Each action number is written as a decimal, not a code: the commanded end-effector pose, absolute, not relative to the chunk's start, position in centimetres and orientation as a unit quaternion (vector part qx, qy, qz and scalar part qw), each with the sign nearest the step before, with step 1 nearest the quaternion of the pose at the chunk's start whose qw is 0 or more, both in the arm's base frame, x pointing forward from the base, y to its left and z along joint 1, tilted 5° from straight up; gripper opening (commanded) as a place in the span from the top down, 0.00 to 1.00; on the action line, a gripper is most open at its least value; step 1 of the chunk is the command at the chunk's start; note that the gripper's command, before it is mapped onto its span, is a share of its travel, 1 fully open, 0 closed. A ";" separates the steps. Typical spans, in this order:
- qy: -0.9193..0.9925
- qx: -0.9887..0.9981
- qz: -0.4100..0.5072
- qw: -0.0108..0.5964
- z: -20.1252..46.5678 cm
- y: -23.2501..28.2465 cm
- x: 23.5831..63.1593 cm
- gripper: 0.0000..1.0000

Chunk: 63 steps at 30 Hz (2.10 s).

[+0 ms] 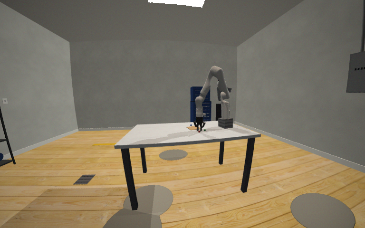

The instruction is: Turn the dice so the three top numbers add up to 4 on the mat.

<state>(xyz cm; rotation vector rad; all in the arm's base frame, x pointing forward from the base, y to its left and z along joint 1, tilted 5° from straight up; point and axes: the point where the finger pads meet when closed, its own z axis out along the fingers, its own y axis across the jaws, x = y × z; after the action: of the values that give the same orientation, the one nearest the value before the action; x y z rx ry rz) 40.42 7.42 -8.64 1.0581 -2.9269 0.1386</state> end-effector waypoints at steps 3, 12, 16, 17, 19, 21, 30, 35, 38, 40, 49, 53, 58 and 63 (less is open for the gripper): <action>-0.940 0.338 0.045 0.015 -9.3 7.2 40.4 0.69; -0.940 0.338 0.045 0.015 -9.7 7.1 40.4 0.69; -0.940 0.338 0.045 0.015 -9.7 7.1 40.4 0.69; -0.940 0.338 0.045 0.015 -9.7 7.1 40.4 0.69; -0.940 0.338 0.045 0.015 -9.7 7.1 40.4 0.69; -0.940 0.338 0.045 0.015 -9.7 7.1 40.4 0.69; -0.940 0.338 0.045 0.015 -9.7 7.1 40.4 0.69; -0.940 0.338 0.045 0.015 -9.7 7.1 40.4 0.69; -0.940 0.338 0.045 0.015 -9.7 7.1 40.4 0.69; -0.940 0.338 0.045 0.015 -9.7 7.1 40.4 0.69; -0.940 0.338 0.045 0.015 -9.7 7.1 40.4 0.69; -0.940 0.338 0.045 0.015 -9.7 7.1 40.4 0.89; -0.940 0.338 0.045 0.015 -9.7 7.1 40.4 0.89; -0.940 0.338 0.045 0.015 -9.7 7.1 40.4 0.89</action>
<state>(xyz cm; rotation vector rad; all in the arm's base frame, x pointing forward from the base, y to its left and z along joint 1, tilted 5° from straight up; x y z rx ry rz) 40.31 7.11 -9.77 1.0526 -2.9242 0.1399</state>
